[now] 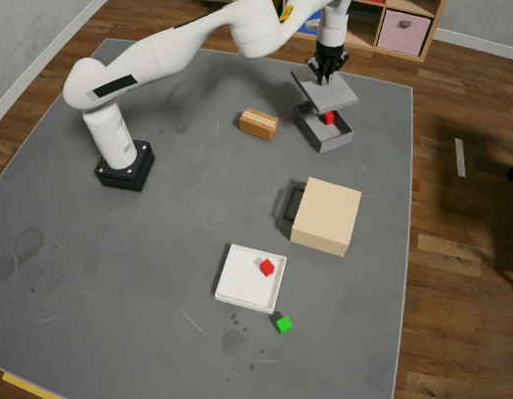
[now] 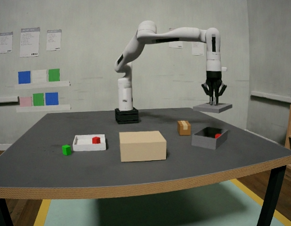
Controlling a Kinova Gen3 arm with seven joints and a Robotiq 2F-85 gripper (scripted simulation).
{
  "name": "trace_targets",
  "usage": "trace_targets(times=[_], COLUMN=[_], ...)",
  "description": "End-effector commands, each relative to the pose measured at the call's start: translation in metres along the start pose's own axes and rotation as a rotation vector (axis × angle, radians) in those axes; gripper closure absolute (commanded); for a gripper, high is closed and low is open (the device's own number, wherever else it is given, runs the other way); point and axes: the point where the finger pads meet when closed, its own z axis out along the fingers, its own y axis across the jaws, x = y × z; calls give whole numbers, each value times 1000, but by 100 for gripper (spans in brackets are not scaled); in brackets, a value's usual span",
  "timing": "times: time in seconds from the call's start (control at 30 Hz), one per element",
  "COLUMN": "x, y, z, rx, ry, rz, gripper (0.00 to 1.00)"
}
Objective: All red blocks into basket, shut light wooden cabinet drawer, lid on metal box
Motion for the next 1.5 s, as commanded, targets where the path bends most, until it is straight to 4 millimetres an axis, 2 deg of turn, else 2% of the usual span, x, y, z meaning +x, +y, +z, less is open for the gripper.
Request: trace_targets(times=[0.0, 0.1, 0.37, 0.6, 0.67, 0.9, 1.13, 1.17, 1.23, 1.47], x=[12, 16, 50, 85, 85, 119, 149, 153, 153, 172], y=[-3, -5, -21, -45, -45, -80, -125, -132, -132, -185], z=[-6, -7, -18, -28, -28, -35, -38, -38, -38, -35], rx=[-16, -20, -48, -69, -69, -79, -75, -73, -73, -56], ry=[4, 5, 22, 43, 43, 66, 85, 87, 87, 93], rz=[28, 36, 115, 206, 206, 312, 431, 448, 448, 576], gripper=[90, 90, 90, 90, 90, 90, 90, 90, 90, 90])
